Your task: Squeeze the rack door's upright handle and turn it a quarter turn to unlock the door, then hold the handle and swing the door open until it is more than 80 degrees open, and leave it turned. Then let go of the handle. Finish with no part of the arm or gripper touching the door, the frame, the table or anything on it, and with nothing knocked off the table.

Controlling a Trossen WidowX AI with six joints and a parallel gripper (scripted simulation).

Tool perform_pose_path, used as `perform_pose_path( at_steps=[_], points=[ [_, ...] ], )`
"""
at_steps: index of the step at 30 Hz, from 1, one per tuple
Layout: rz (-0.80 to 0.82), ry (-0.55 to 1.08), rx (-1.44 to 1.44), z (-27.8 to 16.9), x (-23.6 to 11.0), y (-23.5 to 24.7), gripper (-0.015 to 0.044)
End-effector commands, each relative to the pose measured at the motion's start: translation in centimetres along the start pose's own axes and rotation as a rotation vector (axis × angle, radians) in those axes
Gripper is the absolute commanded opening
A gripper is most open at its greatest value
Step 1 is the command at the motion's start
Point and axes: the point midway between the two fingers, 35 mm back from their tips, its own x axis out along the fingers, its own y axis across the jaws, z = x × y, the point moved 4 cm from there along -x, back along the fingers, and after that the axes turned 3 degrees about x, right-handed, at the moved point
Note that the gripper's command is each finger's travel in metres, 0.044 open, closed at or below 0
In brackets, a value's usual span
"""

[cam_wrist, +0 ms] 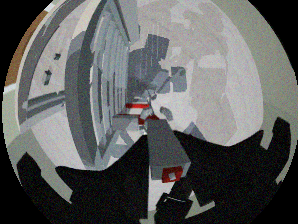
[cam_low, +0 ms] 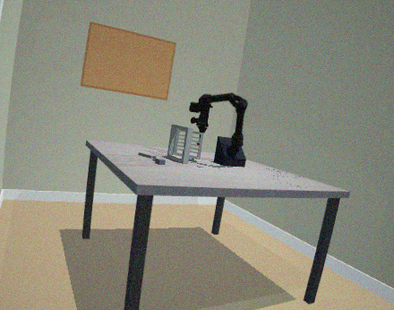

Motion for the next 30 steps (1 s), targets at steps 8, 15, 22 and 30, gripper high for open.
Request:
perform_pose_path(
  at_steps=[8,15,22,30],
  points=[
    [-0.001,-0.004,-0.205,0.8,0.0,-2.5,0.0009],
    [-0.002,-0.005,-0.315,1.6,0.0,-4.1,0.0009],
    [-0.004,-0.005,-0.425,2.5,0.0,-5.5,0.0009],
    [-0.005,-0.006,-0.565,3.8,-0.1,-7.1,0.0009]
  ],
)
